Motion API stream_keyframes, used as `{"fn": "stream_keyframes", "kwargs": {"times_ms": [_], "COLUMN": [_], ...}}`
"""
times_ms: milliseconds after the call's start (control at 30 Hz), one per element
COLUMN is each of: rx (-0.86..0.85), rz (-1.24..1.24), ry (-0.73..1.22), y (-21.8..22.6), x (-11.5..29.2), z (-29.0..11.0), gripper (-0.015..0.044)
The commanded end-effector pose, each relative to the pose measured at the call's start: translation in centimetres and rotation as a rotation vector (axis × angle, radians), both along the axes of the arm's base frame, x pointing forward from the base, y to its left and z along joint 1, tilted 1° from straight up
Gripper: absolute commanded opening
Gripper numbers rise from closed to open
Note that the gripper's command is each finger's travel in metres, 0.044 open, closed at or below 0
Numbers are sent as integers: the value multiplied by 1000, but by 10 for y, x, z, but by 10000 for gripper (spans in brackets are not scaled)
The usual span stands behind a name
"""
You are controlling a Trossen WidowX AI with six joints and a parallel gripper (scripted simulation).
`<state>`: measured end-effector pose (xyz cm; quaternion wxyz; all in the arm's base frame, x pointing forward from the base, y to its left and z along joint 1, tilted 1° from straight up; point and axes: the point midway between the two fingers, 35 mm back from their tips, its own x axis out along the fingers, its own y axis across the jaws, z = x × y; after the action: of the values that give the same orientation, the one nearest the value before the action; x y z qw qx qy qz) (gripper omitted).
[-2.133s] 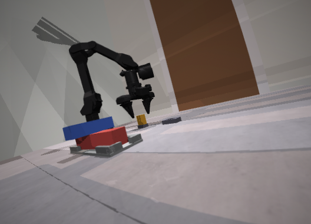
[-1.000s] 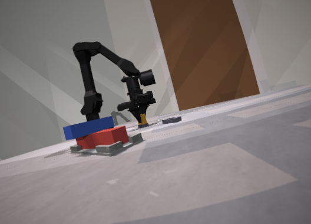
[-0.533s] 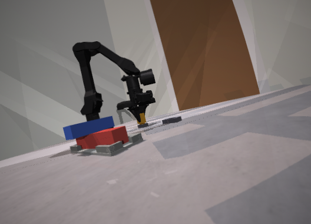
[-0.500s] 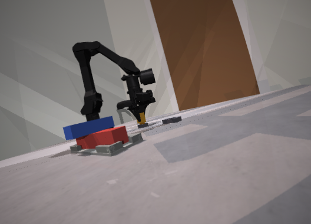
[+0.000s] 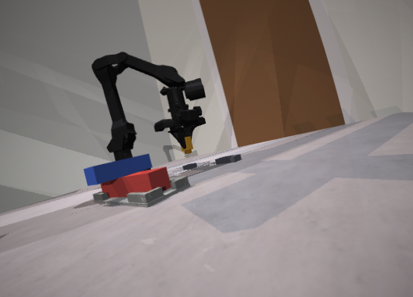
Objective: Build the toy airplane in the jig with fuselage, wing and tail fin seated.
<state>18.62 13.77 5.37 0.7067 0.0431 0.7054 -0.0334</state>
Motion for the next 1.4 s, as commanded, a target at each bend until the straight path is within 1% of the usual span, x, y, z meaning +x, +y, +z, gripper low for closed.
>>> {"fn": "stream_keyframes", "kwargs": {"times_ms": [0,733,867,1367], "rx": [9,12,12,8], "rz": [-1,-3,-2,10], "ry": [-11,-11,-11,-8], "y": [1,-6,-7,-26], "x": [2,-5,-5,24], "z": [13,80,82,79], "gripper": [0,0,0,0]}}
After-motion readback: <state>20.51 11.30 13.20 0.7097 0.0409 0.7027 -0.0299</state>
